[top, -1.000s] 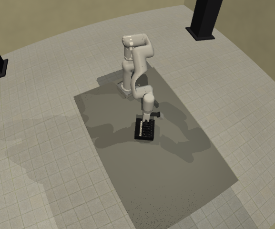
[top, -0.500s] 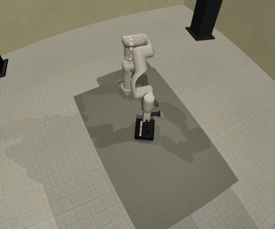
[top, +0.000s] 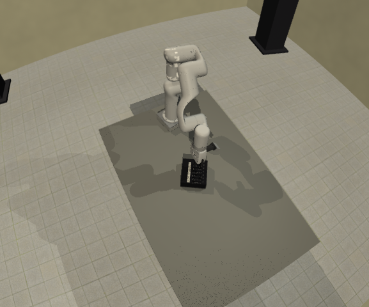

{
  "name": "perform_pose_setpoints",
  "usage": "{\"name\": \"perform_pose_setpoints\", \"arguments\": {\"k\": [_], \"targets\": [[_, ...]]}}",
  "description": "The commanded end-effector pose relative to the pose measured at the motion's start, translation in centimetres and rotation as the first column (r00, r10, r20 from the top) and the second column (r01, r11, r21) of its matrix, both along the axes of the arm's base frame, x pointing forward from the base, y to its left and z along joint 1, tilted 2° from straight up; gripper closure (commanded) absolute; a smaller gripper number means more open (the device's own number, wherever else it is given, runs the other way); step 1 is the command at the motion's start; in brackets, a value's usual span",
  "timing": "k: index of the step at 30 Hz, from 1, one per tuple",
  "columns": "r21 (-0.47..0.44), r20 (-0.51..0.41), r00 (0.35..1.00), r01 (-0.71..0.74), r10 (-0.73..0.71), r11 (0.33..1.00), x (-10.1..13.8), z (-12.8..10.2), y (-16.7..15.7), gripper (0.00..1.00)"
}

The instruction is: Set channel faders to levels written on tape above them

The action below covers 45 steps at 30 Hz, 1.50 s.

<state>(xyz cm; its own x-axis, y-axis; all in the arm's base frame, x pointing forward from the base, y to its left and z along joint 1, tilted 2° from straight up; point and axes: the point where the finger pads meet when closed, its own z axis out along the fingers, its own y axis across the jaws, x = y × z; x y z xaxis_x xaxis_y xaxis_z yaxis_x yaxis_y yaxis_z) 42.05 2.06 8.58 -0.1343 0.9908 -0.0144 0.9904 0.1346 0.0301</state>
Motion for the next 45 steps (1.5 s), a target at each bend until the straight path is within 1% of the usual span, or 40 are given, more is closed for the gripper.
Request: {"name": "perform_pose_setpoints", "arguments": {"k": [1,5,9,11,12,16,23,26,28,29,32,35,41,43,45], "targets": [[0.007,0.004,0.961,-0.275,0.275,0.961,0.1,0.1,0.5,1.00],[-0.009,0.001,0.892,-0.453,0.453,0.892,0.0,0.1,0.9,1.00],[-0.024,-0.006,0.791,-0.612,0.612,0.791,-0.1,0.0,1.4,1.00],[-0.024,-0.006,0.791,-0.612,0.612,0.791,-0.1,0.0,1.4,1.00],[-0.030,-0.012,0.698,-0.716,0.716,0.697,-0.1,0.0,1.5,1.00],[-0.042,-0.023,0.573,-0.819,0.819,0.572,-0.2,0.0,1.9,1.00],[-0.055,-0.051,0.275,-0.961,0.960,0.272,-0.4,-0.1,2.6,1.00],[-0.057,-0.064,0.137,-0.989,0.988,0.134,-0.4,-0.1,2.9,1.00],[-0.057,-0.064,0.137,-0.989,0.988,0.134,-0.4,-0.1,2.9,1.00],[-0.055,-0.075,-0.001,-0.998,0.997,-0.005,-0.4,-0.1,2.9,1.00],[-0.053,-0.086,-0.117,-0.991,0.989,-0.122,-0.5,-0.1,3.1,1.00],[-0.048,-0.096,-0.253,-0.965,0.963,-0.259,-0.5,-0.2,3.3,1.00],[-0.032,-0.109,-0.507,-0.858,0.855,-0.513,-0.5,-0.2,3.4,1.00],[-0.026,-0.109,-0.583,-0.808,0.805,-0.588,-0.5,-0.2,3.4,1.00],[-0.026,-0.109,-0.583,-0.808,0.805,-0.588,-0.5,-0.2,3.4,1.00]]}}
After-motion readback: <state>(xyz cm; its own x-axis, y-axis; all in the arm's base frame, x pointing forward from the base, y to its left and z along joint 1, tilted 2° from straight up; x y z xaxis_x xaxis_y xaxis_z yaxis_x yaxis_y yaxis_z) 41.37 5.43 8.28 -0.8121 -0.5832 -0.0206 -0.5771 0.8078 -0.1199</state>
